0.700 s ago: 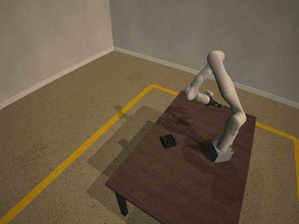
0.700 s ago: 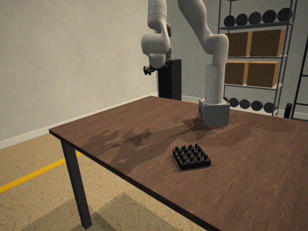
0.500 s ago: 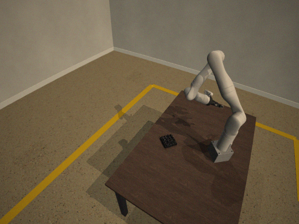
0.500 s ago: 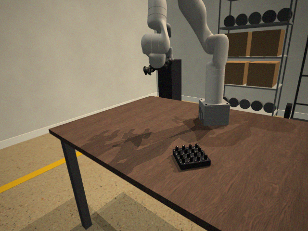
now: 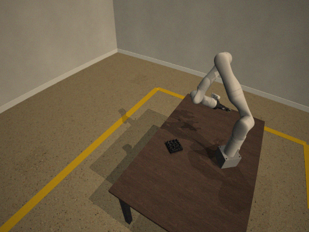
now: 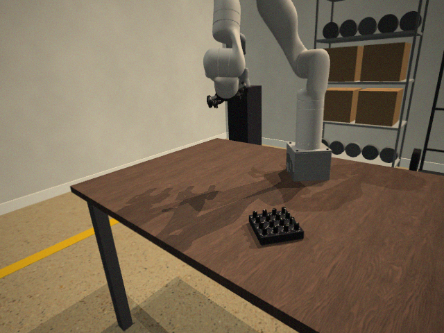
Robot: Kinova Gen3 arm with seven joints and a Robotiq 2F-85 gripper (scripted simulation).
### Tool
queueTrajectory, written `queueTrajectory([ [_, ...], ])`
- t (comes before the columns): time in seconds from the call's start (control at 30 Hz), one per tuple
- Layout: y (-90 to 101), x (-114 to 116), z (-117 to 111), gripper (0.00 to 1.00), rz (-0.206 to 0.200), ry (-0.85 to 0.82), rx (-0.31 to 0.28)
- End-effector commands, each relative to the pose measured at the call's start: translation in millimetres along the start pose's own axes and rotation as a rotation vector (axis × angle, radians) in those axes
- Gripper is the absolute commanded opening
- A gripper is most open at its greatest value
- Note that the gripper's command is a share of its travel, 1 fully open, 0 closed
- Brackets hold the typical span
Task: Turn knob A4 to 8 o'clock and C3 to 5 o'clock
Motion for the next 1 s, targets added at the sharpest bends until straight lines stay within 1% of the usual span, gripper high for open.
queueTrajectory([
  [0.0,0.3,0.0,-0.3,1.00,-0.001,0.000,0.000],
  [0.4,2.0,-4.6,3.7,1.00,-0.019,0.049,-0.005],
  [0.47,2.7,-6.6,5.5,1.00,-0.027,0.070,-0.006],
  [0.7,6.9,-16.8,15.1,1.00,-0.067,0.182,-0.015],
  [0.9,13.0,-29.3,28.2,1.00,-0.121,0.326,-0.022],
  [0.97,13.0,-29.3,28.2,1.00,-0.121,0.326,-0.022],
])
Point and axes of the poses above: the point where the finger pads meet when closed, its own y axis back along the fingers, its own x axis across the jaws, z = x × y, the point moved 5 cm from there along y, back along the fingers, and after that the axes turned 14 degrees about y, right-handed, at the moved point
